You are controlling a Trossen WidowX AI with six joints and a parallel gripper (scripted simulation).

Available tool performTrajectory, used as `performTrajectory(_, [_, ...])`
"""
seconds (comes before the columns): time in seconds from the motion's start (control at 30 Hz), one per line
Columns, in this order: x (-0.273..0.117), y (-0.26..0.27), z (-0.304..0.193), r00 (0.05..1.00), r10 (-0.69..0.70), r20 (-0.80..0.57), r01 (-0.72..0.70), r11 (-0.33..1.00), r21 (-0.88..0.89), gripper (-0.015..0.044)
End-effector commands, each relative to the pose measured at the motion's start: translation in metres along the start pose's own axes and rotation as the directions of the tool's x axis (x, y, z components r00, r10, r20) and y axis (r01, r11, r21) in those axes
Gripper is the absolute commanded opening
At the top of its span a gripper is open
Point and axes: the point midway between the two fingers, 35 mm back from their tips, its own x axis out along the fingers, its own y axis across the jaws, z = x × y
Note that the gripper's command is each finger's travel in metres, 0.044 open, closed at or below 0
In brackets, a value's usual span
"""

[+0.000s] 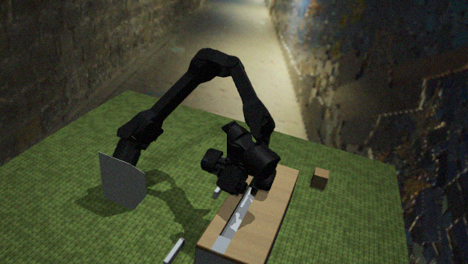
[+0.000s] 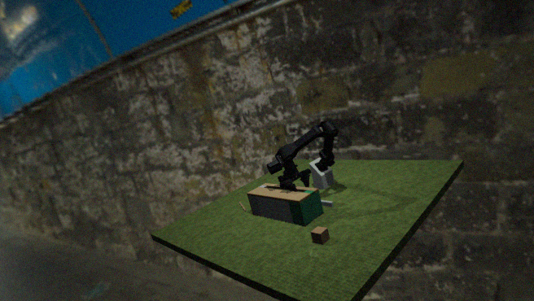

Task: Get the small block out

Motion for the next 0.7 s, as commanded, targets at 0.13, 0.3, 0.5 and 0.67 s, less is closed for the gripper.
performTrajectory(0.13, [0.005, 0.000, -0.011, 1.000, -0.005, -0.006, 0.005, 1.000, -0.006, 0.0400])
performTrajectory(0.3, [0.007, 0.000, -0.015, 1.000, -0.005, -0.006, 0.005, 1.000, -0.006, 0.0400])
performTrajectory(0.5, [0.009, 0.000, -0.021, 1.000, -0.005, -0.006, 0.005, 1.000, -0.006, 0.0400])
performTrajectory(0.67, [0.011, 0.000, -0.026, 1.000, -0.005, -0.006, 0.005, 1.000, -0.006, 0.0400])
